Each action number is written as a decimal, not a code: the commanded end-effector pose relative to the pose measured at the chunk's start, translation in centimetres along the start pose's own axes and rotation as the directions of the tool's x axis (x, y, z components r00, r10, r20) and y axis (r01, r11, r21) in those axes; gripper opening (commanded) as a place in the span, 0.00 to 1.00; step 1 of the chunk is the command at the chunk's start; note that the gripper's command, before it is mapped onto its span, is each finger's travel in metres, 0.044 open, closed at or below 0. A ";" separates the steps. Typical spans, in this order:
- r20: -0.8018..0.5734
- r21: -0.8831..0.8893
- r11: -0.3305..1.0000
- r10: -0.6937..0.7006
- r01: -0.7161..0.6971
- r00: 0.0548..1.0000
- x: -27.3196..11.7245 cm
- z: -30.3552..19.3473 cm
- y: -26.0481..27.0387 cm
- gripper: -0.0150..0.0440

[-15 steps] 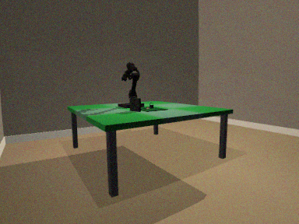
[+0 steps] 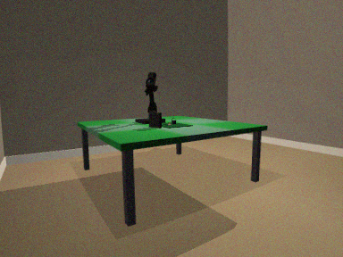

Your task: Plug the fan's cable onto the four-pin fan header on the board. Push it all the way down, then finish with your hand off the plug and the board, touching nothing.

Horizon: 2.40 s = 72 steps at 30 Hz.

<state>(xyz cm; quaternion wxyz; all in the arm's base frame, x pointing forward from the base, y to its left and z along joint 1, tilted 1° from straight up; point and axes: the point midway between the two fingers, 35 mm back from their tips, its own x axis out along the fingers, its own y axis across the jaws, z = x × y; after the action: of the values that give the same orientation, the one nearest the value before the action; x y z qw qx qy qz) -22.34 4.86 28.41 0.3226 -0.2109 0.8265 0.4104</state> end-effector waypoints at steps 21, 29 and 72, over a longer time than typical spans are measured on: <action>0.605 0.327 0.945 -0.198 -0.014 0.771 -12.9 30.1 -2.0 1.00; 0.613 0.502 0.864 -0.324 -0.039 0.721 -19.3 35.2 -10.1 1.00; 0.338 0.783 0.622 -0.409 -0.012 0.847 -23.2 32.9 -44.5 1.00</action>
<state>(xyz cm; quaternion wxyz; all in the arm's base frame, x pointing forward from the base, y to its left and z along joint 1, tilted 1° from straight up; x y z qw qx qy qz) 33.12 8.17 6.28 0.6231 -0.0358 0.7810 0.0239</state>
